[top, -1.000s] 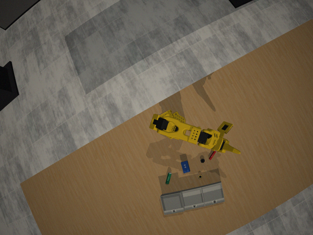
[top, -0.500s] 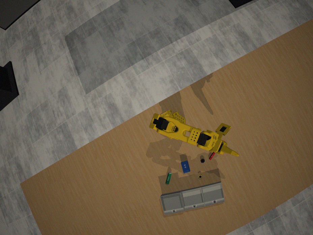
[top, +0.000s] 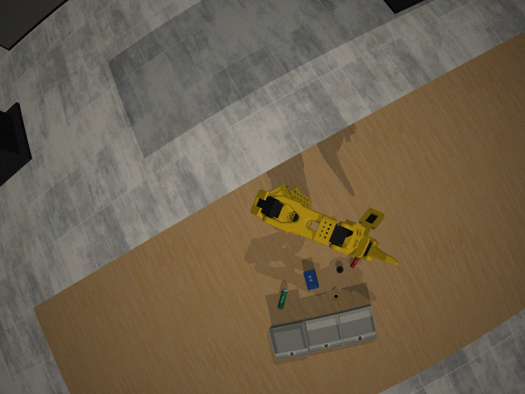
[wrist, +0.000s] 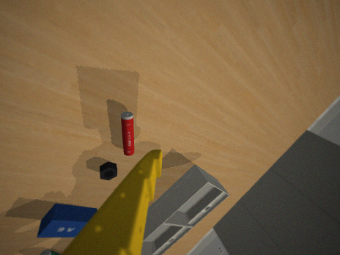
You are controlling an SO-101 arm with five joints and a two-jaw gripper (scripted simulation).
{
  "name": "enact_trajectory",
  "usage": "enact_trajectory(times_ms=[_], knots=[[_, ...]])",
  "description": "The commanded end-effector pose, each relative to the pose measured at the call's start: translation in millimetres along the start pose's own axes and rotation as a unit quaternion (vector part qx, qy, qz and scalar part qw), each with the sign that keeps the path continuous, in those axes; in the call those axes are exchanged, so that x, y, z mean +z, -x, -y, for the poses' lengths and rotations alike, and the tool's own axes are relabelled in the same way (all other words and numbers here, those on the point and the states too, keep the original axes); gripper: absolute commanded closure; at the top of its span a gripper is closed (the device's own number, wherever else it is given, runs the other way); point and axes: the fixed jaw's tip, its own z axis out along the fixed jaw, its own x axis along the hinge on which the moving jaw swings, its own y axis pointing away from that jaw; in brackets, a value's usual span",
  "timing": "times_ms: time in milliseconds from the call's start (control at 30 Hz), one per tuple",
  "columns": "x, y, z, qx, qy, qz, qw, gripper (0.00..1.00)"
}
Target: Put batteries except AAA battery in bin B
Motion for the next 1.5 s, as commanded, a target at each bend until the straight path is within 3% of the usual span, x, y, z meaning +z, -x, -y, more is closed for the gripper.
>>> enact_trajectory(times_ms=[0, 133, 167, 700, 933, 1267, 1467], knots=[[-6.5, -4.1, 4.4, 0.003, -0.012, -0.004, 1.0, 0.0], [-7.4, -5.4, 4.0, 0.004, -0.011, -0.006, 1.0, 0.0], [-0.7, -2.9, -3.0, 0.004, 0.009, -0.003, 1.0, 0.0], [-1.9, -7.6, 0.8, 0.033, 0.008, -0.009, 0.999, 0.02], [-4.1, -16.6, 7.3, 0.086, 0.005, -0.02, 0.996, 0.06], [-8.4, -34.7, 18.4, 0.184, -0.003, -0.04, 0.982, 0.13], [-13.0, -54.6, 27.6, 0.281, -0.013, -0.059, 0.958, 0.21]])
